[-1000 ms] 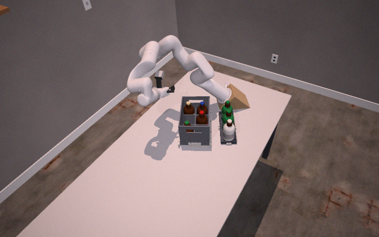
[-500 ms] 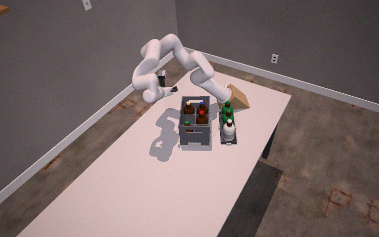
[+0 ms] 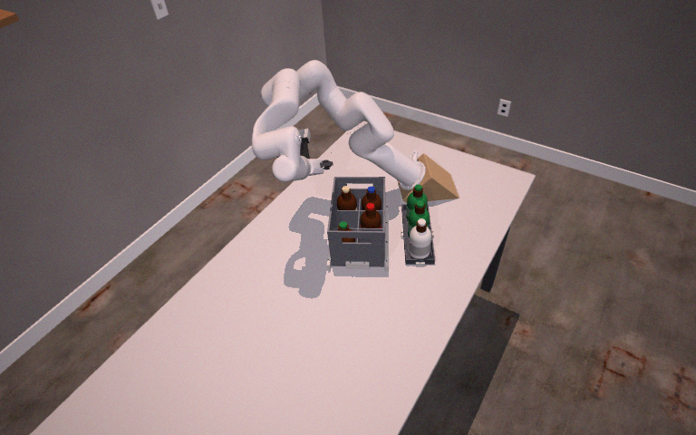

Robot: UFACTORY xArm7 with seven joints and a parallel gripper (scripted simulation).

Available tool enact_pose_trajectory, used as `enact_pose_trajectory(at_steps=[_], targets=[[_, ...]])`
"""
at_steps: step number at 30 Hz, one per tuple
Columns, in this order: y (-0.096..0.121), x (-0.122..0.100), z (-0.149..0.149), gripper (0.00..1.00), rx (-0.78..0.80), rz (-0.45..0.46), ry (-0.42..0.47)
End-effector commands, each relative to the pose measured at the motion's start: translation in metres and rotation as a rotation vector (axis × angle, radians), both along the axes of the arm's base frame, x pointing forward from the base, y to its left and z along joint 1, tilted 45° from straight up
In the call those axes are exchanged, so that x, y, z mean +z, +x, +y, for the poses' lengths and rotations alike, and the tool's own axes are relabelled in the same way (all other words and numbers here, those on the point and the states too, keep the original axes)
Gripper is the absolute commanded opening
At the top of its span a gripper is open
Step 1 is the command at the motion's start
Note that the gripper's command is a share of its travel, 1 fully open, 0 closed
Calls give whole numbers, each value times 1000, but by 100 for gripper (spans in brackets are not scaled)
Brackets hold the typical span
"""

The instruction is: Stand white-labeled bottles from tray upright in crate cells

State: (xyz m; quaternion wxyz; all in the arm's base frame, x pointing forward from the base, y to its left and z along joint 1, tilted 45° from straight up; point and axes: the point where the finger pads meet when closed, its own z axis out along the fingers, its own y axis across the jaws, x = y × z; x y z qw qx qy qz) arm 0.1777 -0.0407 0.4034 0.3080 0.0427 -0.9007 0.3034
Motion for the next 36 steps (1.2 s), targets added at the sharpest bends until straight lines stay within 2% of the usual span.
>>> enact_pose_trajectory(at_steps=[1, 6, 7, 23, 24, 36], targets=[[0, 0, 1, 100, 8, -4, 1], [0, 0, 1, 100, 8, -4, 1], [9, -12, 14, 100, 177, -29, 16], [9, -12, 14, 100, 177, -29, 16], [16, -24, 26, 100, 339, -53, 31], [16, -24, 26, 100, 339, -53, 31]])
